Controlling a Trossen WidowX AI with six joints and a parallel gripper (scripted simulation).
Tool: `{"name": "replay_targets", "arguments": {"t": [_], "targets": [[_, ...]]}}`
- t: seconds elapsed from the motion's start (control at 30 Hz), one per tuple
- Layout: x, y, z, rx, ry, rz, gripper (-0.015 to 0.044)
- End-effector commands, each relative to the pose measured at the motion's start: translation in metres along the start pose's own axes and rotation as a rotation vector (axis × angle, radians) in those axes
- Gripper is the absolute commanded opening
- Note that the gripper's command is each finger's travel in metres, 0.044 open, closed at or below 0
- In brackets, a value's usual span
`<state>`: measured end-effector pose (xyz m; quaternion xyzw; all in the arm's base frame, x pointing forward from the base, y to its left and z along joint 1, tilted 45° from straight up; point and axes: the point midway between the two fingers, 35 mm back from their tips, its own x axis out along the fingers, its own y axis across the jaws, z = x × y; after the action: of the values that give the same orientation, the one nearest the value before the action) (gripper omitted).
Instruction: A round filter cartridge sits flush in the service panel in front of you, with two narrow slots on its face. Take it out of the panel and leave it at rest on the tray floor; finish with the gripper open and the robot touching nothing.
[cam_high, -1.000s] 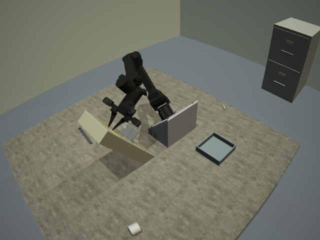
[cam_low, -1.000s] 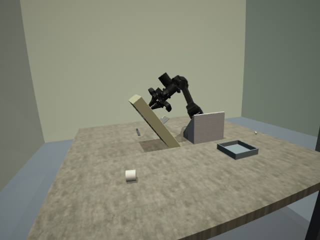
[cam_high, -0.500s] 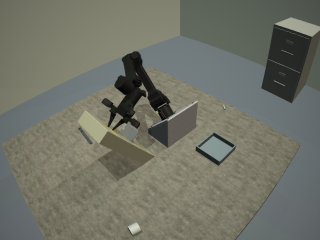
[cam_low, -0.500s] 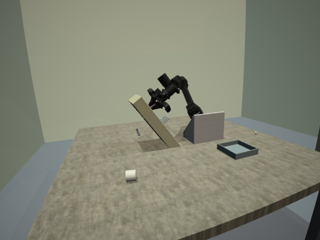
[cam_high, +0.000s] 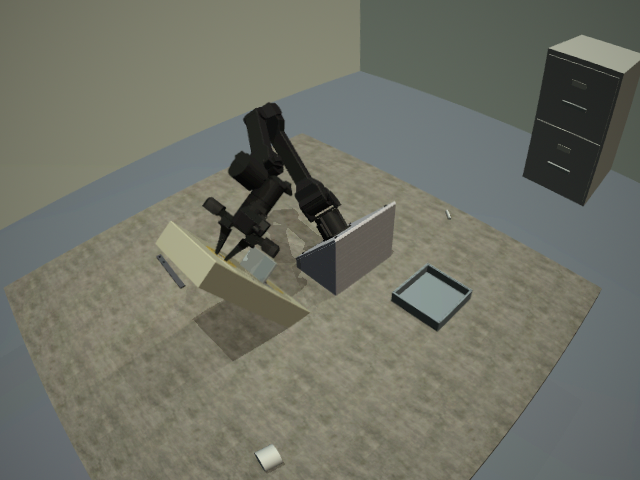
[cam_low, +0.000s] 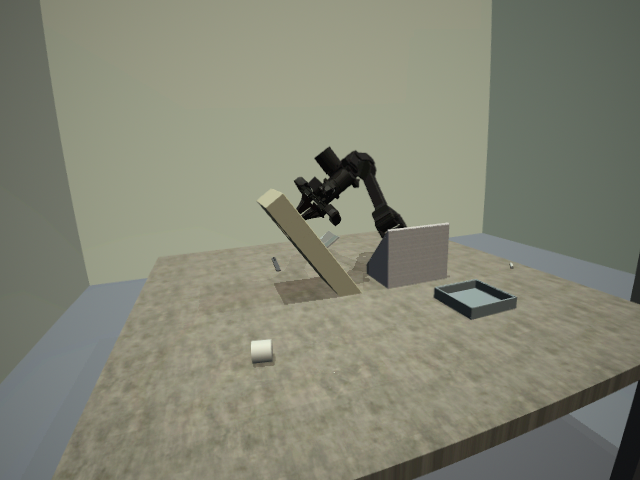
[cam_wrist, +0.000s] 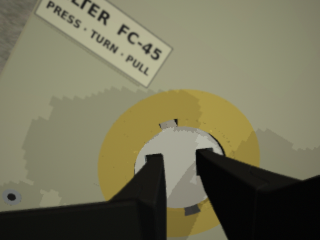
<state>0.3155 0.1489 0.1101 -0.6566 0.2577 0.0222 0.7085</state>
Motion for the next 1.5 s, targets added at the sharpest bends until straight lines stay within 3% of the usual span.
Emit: {"name": "replay_targets", "arguments": {"t": [0.0,0.37,0.4,0.57,1.47], "targets": [[0.0050,0.0011,-0.0013,0.001,0.003,0.009,0.0091],[0.0001,0.0000,0.0001,-0.001,0.000,0.000,0.0031],[0.0001,0.0000,0.0001,-0.001,0.000,0.000,0.0004],[0.0021,0.0004,-0.0004,0.038,0.001,0.003,0.0000],[0.0067,0.0011,-0.0013,0.961,0.007,0.007,0.0000]]}}
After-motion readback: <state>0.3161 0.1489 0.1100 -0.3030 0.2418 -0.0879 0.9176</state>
